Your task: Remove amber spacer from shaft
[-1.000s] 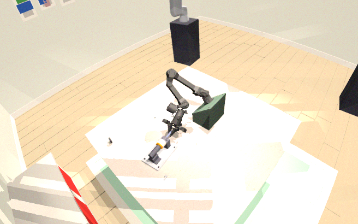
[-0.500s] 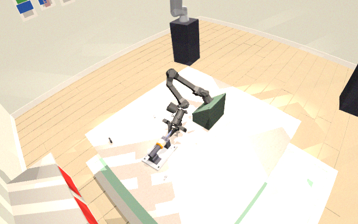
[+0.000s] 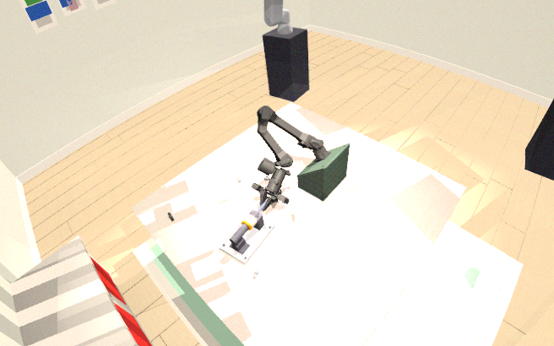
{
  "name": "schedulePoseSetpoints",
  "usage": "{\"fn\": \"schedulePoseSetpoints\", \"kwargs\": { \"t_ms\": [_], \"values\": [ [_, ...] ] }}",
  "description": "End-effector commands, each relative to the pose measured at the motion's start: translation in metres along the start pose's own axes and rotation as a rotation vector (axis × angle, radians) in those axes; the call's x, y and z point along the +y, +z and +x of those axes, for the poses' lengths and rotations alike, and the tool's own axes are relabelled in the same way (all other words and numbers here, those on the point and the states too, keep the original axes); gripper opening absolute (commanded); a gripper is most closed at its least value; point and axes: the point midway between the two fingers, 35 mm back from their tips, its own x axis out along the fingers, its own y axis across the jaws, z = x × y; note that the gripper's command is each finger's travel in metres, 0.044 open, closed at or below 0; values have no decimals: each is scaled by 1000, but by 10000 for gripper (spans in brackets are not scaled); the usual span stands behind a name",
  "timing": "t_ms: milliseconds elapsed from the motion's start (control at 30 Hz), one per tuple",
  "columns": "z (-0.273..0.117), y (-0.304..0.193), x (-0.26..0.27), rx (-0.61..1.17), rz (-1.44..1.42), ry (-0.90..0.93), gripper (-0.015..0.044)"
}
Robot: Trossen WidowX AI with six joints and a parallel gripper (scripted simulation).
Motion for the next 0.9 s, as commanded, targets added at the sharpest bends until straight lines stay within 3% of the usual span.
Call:
{"fn": "schedulePoseSetpoints", "kwargs": {
  "t_ms": [0,867],
  "values": [
    [-2,1,-1,-1,-5,-2,0],
    [-4,2,-1,-1,-5,-2,0]
  ]
}}
